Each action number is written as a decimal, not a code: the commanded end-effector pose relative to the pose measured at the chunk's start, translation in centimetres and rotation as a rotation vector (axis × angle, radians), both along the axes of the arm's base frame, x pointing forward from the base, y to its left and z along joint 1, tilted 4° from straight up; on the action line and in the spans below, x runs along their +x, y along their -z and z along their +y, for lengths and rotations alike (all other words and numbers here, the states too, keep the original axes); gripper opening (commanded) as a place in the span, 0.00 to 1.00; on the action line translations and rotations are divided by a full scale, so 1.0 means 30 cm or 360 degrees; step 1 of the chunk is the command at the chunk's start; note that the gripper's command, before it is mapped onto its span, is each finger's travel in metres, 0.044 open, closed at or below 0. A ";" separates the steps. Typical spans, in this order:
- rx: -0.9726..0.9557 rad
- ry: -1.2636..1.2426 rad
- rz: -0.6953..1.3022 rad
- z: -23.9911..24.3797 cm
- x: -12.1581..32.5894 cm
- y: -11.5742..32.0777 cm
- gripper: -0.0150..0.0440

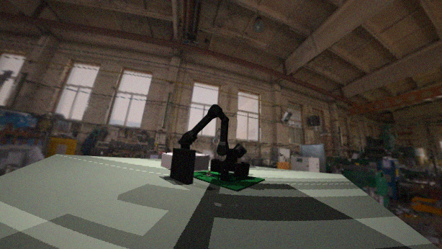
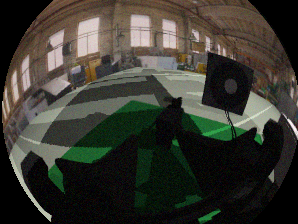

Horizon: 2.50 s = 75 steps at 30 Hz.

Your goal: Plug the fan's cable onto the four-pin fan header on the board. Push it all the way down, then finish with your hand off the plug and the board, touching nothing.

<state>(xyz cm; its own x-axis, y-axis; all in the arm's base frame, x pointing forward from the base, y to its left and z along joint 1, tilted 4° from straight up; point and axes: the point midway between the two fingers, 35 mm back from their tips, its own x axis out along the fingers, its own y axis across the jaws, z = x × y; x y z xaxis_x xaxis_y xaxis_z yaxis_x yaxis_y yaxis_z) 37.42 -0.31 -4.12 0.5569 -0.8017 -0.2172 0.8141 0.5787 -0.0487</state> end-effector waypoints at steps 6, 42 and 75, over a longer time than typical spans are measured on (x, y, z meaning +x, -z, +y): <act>0.0121 -0.0050 0.0097 -0.003 0.066 0.003 0.60; 0.0631 -0.0103 0.0509 -0.048 0.169 -0.023 0.60; 0.1231 0.0008 0.0835 -0.079 0.103 -0.156 0.60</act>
<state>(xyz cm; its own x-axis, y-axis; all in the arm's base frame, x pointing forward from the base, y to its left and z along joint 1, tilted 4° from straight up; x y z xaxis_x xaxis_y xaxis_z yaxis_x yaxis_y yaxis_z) 40.77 -2.68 -0.31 0.2548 -0.3711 -0.8929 0.7897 0.6129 -0.0293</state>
